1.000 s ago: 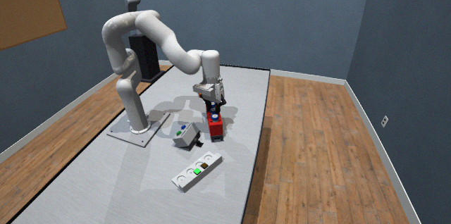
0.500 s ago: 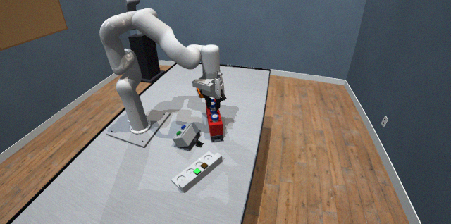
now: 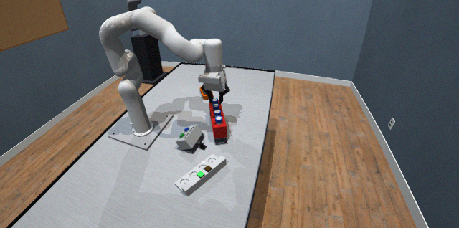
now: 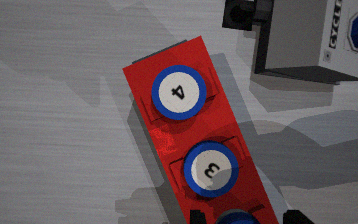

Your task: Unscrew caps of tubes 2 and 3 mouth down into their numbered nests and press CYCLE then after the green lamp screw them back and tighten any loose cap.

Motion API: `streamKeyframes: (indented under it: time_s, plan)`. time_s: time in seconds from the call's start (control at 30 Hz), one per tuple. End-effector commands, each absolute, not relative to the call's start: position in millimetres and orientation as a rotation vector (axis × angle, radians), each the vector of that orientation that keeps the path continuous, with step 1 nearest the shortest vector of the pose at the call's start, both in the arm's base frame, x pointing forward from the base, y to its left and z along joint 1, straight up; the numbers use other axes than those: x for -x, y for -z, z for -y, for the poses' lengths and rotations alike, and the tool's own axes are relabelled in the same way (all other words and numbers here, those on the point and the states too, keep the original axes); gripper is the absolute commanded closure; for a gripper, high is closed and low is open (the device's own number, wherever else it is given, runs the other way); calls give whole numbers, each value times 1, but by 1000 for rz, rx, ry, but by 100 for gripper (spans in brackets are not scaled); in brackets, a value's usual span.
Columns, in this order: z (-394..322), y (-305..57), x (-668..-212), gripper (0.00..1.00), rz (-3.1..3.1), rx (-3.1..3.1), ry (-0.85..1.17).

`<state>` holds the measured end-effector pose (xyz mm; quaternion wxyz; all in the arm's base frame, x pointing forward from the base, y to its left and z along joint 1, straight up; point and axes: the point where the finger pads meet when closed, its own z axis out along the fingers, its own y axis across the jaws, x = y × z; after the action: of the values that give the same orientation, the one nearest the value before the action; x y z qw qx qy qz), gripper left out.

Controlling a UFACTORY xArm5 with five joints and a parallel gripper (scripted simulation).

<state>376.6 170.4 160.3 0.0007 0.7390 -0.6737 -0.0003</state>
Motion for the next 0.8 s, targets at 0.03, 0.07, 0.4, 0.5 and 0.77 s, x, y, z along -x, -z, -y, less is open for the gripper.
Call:
streamKeyframes:
  time_s: [0.03, 0.07, 0.4, 0.5, 0.77]
  plan:
    - [-201, -162, -362, 54, 1703, -2644, -3]
    - [-206, -162, -360, 54, 1631, -2689, -3]
    - [-236, -162, -344, 54, 1279, -2873, -3]
    - [-236, -162, -344, 54, 1279, -2873, -3]
    - [-236, -141, -344, 54, 1279, -2873, -3]
